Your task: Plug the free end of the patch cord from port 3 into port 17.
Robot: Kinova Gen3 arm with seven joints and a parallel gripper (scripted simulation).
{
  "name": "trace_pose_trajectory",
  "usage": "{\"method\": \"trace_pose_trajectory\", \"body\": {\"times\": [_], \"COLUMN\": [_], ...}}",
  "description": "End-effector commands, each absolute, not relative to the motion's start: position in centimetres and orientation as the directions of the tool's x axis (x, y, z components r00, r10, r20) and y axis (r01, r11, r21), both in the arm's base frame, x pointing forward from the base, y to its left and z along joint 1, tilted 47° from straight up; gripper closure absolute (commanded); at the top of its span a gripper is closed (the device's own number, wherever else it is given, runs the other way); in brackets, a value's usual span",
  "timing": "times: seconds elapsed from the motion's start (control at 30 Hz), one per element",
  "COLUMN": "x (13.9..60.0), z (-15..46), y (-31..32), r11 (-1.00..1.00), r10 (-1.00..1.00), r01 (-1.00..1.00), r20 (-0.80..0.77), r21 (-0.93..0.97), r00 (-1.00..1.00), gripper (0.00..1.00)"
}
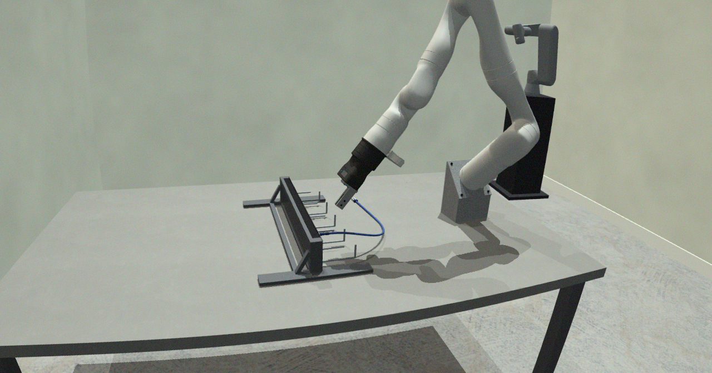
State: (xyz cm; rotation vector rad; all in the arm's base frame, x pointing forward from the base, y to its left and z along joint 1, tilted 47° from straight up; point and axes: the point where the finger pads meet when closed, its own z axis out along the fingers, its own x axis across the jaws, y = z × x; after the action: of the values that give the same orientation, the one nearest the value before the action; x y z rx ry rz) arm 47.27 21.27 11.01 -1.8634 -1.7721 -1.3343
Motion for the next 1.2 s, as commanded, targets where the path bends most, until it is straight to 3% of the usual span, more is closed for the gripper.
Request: {"method": "trace_pose_trajectory", "body": {"times": [0.0,0.5,1.17], "x": [46.6,43.4,43.8], "z": [12.4,16.0,14.7], "y": [18.6,14.0,12.1], "r11": [-0.240,-0.240,-0.249], "r10": [0.675,0.676,0.675], "r01": [0.878,0.879,0.878], "r20": [0.721,0.721,0.723], "r21": [0.413,0.411,0.408], "r00": [-0.155,-0.153,-0.144], "gripper": [1.00,1.00,1.00]}}
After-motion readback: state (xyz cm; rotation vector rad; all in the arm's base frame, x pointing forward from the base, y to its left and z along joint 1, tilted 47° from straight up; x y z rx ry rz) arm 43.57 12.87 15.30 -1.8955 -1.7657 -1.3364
